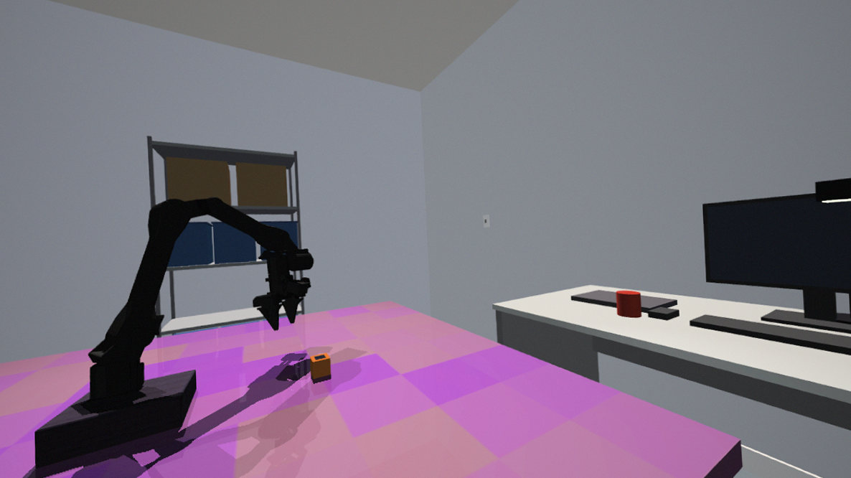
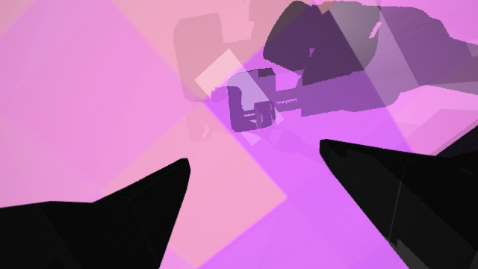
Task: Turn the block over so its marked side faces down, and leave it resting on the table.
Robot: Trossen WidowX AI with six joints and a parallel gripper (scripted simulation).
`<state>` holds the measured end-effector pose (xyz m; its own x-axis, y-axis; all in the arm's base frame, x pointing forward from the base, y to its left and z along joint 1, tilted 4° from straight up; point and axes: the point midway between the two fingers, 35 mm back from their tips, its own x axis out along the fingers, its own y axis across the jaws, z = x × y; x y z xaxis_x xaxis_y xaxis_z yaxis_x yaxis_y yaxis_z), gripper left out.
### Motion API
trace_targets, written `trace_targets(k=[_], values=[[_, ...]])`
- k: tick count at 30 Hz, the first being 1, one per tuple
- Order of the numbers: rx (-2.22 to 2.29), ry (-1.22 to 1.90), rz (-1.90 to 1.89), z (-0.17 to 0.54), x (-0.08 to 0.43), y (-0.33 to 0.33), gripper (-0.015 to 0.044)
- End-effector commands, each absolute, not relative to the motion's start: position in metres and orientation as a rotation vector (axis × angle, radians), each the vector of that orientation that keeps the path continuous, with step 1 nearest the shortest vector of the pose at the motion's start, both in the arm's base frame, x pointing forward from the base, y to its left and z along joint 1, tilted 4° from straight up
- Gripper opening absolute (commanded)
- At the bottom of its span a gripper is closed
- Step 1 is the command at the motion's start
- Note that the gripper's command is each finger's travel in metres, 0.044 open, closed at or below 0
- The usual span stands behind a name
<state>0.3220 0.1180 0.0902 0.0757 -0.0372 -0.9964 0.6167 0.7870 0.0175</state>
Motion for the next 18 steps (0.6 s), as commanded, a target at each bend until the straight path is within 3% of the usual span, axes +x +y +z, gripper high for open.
trace_targets(k=[1,18], values=[[0.374,1.493,-0.362,0.094,0.348,0.055,0.044],[0.133,1.528,-0.029,0.101,0.362,-0.082,0.044]])
